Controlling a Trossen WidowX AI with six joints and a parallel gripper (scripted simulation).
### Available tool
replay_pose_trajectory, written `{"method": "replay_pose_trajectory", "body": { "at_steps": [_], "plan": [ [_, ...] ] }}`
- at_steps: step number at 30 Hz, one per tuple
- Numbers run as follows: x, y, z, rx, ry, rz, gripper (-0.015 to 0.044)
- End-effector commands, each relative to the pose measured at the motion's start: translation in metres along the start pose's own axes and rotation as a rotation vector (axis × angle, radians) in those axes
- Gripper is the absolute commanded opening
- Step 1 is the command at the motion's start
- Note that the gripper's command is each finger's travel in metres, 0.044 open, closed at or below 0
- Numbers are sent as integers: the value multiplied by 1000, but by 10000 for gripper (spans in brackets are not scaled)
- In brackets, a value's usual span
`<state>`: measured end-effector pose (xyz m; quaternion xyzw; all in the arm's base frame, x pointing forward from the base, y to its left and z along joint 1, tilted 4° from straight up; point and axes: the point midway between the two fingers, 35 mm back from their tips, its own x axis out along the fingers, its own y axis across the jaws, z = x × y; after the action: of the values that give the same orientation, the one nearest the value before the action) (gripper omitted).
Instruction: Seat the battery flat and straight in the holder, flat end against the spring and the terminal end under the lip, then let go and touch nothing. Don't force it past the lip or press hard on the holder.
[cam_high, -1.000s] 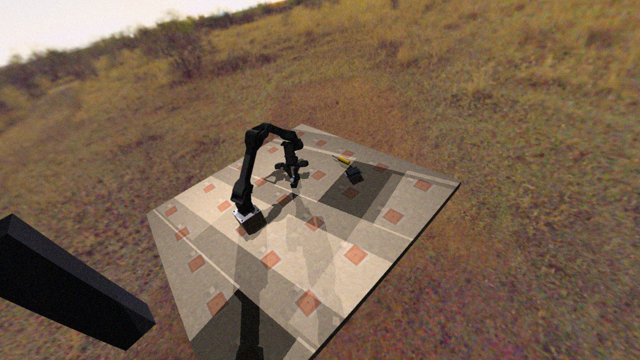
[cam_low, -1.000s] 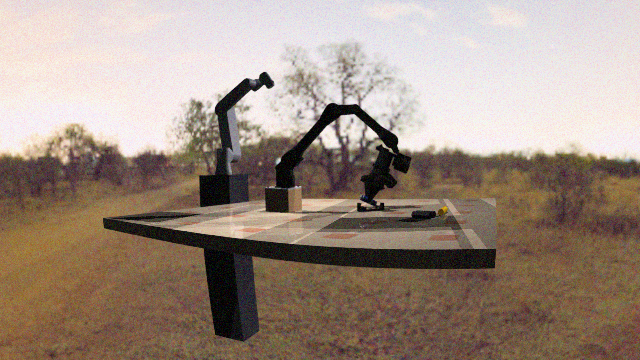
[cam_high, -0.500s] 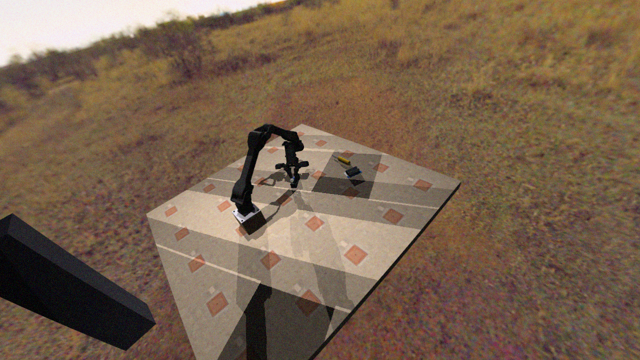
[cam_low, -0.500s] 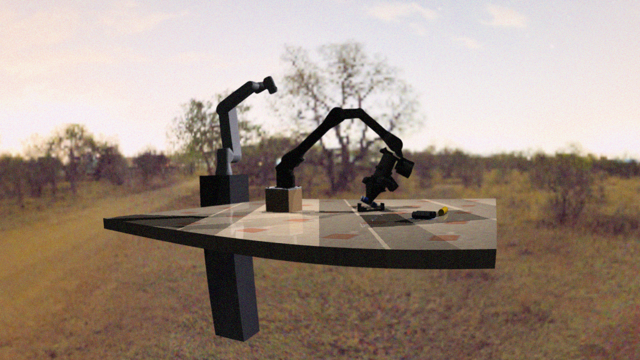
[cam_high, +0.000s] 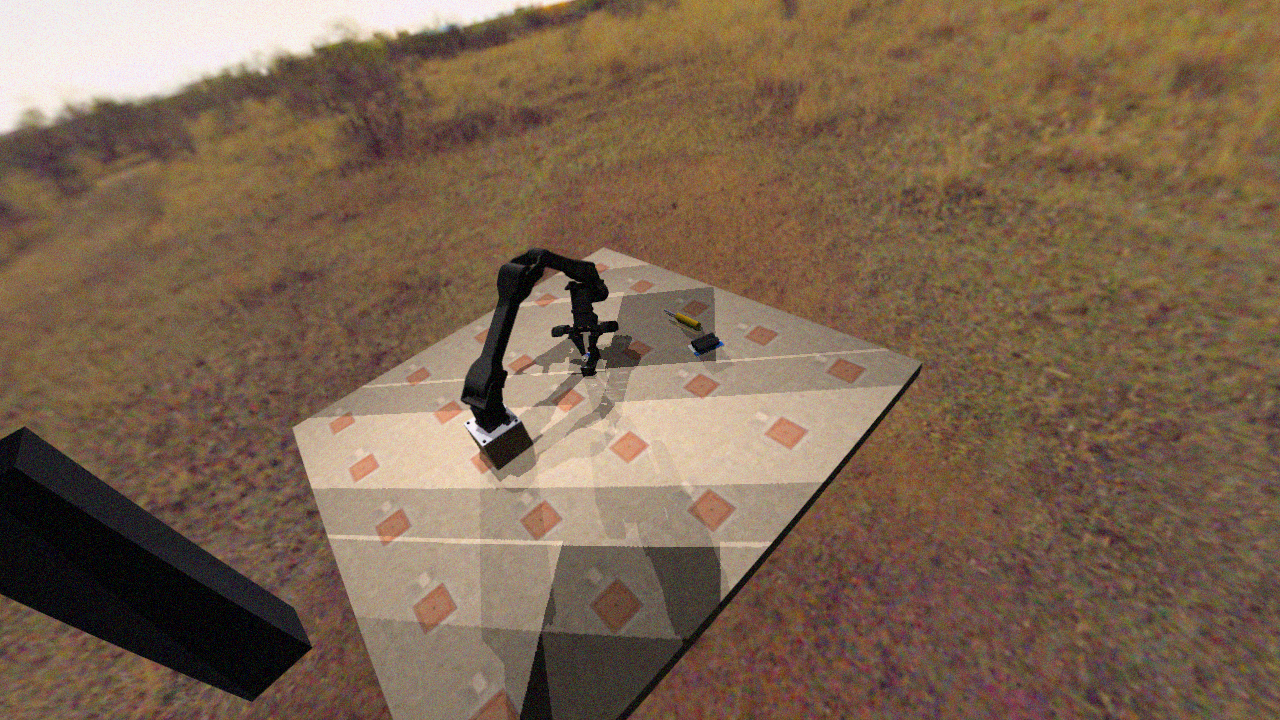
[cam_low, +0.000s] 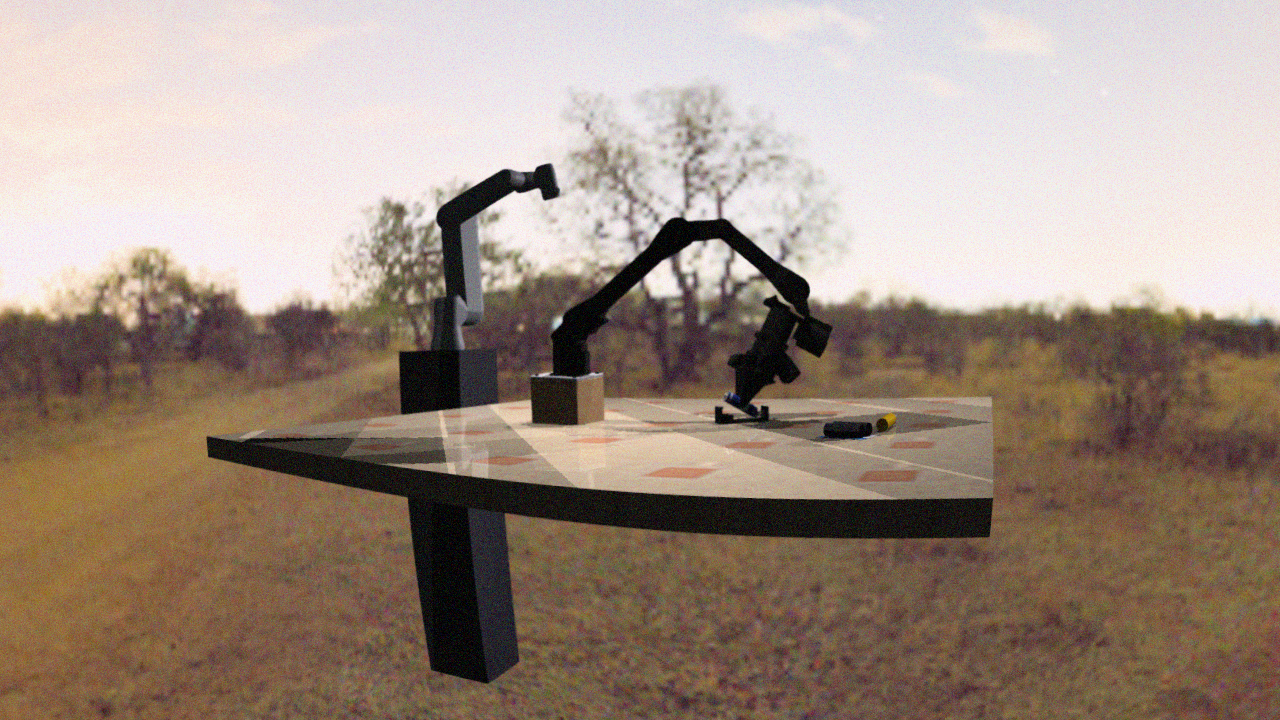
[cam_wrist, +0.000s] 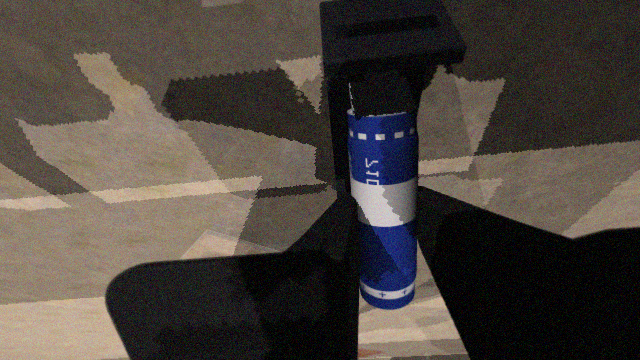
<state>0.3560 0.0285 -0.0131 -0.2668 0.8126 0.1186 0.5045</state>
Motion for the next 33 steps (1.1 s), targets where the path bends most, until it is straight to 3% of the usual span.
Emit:
{"method": "replay_pose_trajectory", "body": {
  "at_steps": [1, 33],
  "plan": [
    [2, 0, 4, 5, 5, 1, 65],
    [-1, -1, 14, 8, -41, 9, 65]
  ]
}}
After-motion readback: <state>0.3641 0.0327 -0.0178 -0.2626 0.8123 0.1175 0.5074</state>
